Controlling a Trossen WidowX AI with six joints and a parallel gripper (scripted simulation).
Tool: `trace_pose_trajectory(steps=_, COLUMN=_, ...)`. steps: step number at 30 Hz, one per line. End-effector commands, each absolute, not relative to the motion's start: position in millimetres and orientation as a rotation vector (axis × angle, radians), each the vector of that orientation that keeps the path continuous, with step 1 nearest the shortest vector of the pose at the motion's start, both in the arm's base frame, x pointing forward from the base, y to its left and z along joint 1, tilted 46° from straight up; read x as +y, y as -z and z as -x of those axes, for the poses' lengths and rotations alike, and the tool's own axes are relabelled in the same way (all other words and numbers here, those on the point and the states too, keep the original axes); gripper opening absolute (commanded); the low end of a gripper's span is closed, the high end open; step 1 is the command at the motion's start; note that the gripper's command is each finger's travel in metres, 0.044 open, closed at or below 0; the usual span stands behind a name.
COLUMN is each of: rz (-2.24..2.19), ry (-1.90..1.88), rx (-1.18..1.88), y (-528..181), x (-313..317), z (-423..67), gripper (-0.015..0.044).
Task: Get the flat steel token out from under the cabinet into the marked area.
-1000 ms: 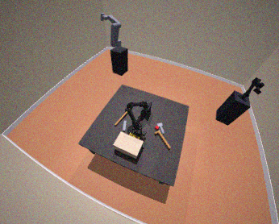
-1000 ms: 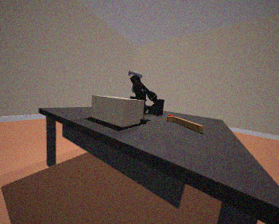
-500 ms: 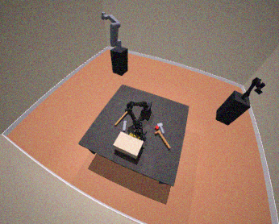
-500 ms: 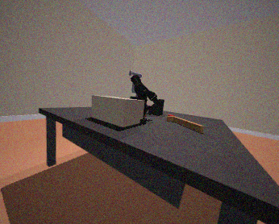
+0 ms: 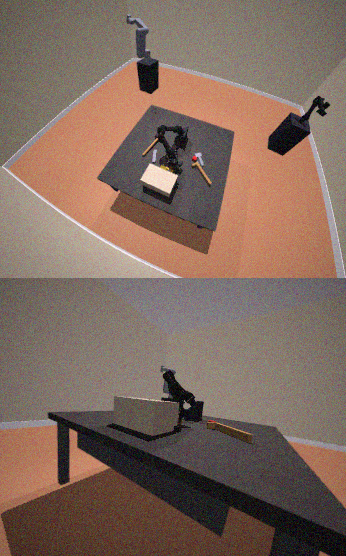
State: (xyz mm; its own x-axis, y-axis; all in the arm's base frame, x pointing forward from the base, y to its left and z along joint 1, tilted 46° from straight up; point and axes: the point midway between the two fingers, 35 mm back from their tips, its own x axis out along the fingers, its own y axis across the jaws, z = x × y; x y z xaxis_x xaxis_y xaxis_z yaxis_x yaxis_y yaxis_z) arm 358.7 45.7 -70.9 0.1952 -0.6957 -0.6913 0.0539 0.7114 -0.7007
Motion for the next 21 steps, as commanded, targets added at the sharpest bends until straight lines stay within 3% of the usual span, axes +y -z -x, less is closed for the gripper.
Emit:
trace_pose_trajectory(steps=1, rz=0.612, ry=0.576, rx=1.284, y=72.7, x=44.0, z=-351.2, gripper=0.0000)
trace_pose_trajectory(steps=21, rz=0.612, ry=0.575, rx=1.285, y=77.7, x=42.7, z=-328.8, gripper=0.0000)
